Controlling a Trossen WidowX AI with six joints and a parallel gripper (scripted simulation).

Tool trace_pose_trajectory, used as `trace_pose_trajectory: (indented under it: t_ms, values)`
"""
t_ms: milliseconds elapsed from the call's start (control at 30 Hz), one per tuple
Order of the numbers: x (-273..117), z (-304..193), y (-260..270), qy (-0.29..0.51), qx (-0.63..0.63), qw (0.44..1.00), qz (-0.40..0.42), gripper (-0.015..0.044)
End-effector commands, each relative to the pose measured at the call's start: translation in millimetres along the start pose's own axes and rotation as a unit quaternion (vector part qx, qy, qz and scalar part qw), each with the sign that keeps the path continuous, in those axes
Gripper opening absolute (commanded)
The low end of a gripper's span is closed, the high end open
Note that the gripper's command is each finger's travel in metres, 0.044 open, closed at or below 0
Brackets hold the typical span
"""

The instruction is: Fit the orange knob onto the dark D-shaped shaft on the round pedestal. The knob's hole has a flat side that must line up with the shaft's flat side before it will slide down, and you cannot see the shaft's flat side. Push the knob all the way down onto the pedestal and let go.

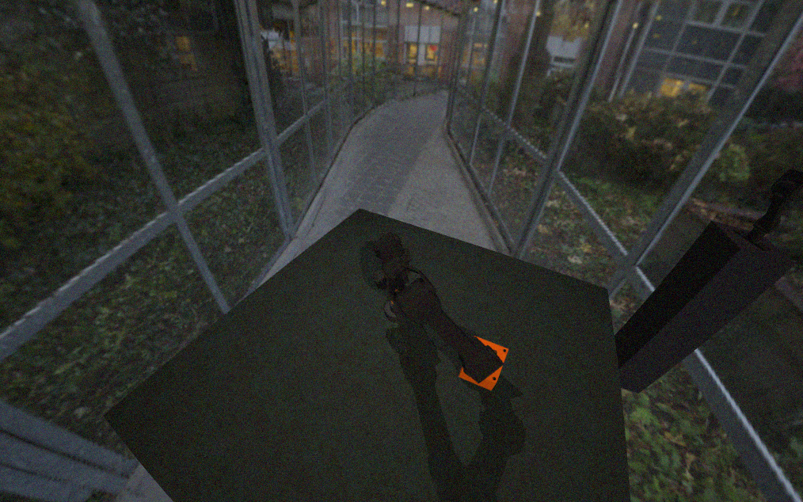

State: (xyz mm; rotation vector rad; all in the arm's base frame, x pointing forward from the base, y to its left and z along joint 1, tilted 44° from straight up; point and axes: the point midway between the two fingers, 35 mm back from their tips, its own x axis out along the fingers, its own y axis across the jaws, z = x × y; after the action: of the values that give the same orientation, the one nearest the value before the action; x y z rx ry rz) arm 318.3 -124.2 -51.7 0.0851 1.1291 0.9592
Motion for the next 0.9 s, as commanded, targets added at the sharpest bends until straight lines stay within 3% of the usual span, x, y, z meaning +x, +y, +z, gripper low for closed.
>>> trace_pose_trajectory:
  t_ms: [0,467,700,867]
  values:
    - [0.2,0.3,-0.5,-0.001,-0.001,1.000,-0.001,0.0000]
    - [-4.2,2.5,1.2,-0.001,-0.001,1.000,-0.001,0.0000]
    - [-5.7,4.0,0.1,-0.001,-0.101,0.995,-0.001,0.0000]
    - [-5.5,3.8,-1.5,-0.001,-0.106,0.994,-0.001,0.0000]
